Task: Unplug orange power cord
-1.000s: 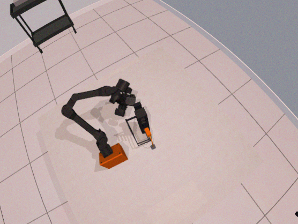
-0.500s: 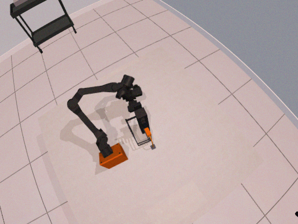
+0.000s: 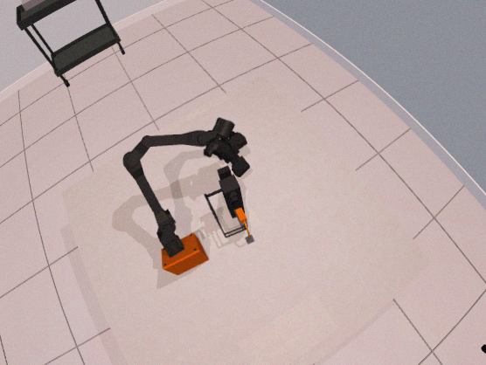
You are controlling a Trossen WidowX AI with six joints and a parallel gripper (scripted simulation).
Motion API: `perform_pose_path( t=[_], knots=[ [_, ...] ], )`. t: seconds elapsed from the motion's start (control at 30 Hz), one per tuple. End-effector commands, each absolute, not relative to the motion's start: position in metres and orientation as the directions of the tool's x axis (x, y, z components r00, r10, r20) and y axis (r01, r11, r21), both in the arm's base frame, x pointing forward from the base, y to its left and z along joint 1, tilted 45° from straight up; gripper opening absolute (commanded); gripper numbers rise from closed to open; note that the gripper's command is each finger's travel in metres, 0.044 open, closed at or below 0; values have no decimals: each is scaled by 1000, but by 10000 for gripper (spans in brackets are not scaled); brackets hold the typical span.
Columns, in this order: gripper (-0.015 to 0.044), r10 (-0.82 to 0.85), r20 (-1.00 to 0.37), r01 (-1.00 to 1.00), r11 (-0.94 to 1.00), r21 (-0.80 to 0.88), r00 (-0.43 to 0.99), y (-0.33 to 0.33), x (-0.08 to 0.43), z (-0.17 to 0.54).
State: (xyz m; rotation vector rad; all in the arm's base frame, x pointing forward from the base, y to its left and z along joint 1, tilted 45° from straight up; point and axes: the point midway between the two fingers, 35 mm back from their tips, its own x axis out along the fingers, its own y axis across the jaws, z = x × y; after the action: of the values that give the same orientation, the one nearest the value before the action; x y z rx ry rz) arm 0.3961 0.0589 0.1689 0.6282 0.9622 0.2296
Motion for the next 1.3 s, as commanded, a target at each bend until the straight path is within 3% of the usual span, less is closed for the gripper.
perform_pose_path(
  t=[0.0, 0.27, 0.47, 0.67, 0.77, 0.9, 1.27],
  knots=[
    [160, 329, -741, 178, 840, 513, 585, -5, 416, 149],
    [160, 196, -805, 340, 831, 440, 560, -94, 417, 118],
    [160, 233, -864, 562, 679, 473, 446, -123, 386, 82],
    [160, 375, -884, 840, 351, 413, 278, -143, 333, 42],
    [160, 523, -832, 967, 55, 248, 183, -146, 293, 24],
    [160, 683, -716, 973, -230, -27, 141, -146, 255, 17],
    [160, 690, -710, 970, -241, -42, 141, -146, 253, 17]
  ],
)
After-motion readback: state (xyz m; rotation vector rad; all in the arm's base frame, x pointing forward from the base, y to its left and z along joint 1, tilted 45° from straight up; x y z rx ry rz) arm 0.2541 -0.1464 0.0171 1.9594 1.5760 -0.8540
